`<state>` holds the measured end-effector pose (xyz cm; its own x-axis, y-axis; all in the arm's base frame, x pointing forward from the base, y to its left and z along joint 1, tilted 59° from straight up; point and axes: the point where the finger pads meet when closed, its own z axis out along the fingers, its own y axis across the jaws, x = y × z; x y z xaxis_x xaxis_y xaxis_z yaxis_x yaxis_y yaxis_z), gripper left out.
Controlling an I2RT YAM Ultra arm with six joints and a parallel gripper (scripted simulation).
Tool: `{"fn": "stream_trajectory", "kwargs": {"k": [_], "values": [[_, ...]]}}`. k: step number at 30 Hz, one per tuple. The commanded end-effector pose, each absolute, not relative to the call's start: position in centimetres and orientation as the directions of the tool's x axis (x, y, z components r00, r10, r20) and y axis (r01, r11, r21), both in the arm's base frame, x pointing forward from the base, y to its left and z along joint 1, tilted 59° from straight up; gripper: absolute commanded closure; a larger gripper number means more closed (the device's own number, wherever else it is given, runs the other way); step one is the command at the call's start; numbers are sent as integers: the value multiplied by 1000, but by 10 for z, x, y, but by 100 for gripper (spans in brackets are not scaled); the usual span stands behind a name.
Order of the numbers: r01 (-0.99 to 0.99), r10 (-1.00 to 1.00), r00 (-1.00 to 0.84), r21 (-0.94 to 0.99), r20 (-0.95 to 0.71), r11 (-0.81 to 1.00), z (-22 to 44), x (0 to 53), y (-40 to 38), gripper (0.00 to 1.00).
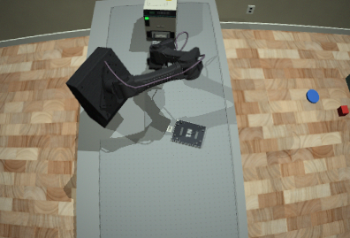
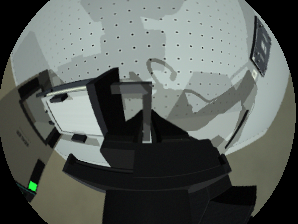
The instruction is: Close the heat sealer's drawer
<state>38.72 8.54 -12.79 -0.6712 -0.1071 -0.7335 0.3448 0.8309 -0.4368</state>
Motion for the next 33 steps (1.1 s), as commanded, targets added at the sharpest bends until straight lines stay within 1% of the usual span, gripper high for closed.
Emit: {"fn": "stream_trajectory", "kwargs": {"k": [1, 33], "values": [[335, -118, -665, -436, -737, 835, -132, 390, 99, 100], [335, -119, -664, -436, -739, 836, -152, 405, 139, 100]]}}
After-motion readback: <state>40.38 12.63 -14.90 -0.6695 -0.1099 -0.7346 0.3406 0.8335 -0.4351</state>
